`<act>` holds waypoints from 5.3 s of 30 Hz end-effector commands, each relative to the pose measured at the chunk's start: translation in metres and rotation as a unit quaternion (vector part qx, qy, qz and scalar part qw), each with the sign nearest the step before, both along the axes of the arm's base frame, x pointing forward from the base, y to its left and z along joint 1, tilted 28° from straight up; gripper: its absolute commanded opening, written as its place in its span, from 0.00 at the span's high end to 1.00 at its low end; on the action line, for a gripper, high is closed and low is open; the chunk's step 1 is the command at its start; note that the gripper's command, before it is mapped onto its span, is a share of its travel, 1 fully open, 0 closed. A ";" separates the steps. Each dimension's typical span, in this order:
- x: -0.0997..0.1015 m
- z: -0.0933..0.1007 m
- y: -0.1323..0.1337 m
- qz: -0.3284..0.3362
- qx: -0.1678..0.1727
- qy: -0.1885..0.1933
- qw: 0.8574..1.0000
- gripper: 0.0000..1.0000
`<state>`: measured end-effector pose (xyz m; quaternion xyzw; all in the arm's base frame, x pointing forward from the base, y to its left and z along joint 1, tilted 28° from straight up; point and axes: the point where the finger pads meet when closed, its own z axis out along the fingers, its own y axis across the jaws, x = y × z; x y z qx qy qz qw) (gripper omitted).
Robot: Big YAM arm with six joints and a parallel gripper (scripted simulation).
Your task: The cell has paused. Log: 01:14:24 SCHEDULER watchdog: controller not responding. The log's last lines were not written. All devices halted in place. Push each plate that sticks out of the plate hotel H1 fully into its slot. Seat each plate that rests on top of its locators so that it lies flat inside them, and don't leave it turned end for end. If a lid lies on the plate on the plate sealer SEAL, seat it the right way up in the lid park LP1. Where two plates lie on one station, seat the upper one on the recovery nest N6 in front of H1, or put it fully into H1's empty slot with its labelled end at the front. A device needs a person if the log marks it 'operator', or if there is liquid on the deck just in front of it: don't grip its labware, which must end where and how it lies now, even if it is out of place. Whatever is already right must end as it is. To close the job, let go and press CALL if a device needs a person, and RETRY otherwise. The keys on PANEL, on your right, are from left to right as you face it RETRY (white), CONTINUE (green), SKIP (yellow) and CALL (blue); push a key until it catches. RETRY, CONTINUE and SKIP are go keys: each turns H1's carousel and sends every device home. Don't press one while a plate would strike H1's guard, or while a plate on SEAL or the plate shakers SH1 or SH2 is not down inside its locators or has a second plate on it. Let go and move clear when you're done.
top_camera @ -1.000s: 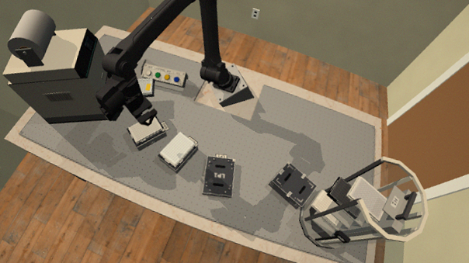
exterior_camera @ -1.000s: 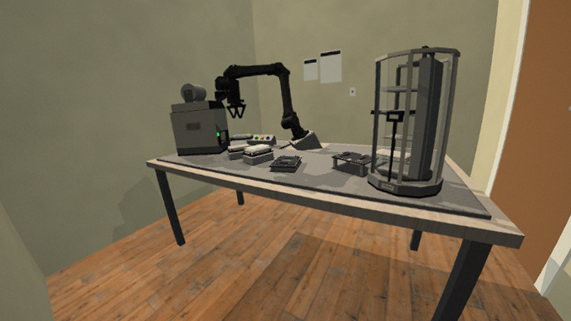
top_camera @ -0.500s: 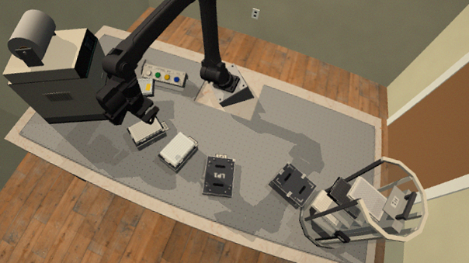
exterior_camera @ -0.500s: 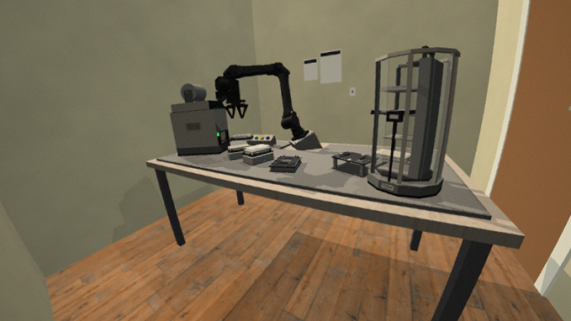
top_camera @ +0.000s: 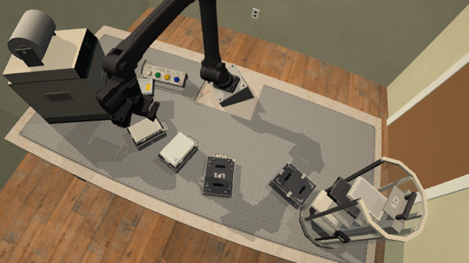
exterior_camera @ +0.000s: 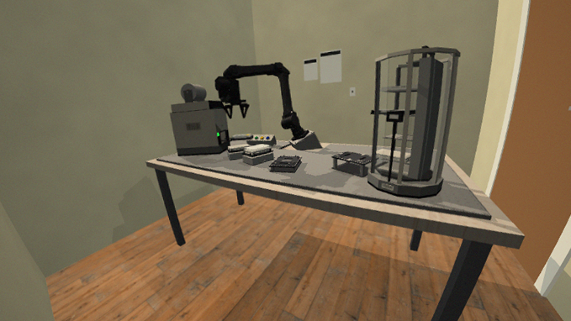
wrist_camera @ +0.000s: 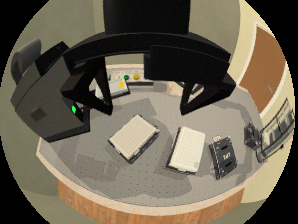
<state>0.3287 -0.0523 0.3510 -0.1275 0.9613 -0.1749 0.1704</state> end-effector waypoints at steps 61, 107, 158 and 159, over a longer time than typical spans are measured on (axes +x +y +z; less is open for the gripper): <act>0.014 -0.026 -0.012 0.361 -0.150 0.125 0.912 0.00; 0.039 -0.067 -0.027 0.358 -0.158 0.109 0.914 0.00; 0.027 -0.022 -0.015 0.356 -0.164 0.092 0.915 0.00; 0.026 -0.020 -0.014 0.356 -0.164 0.092 0.915 0.00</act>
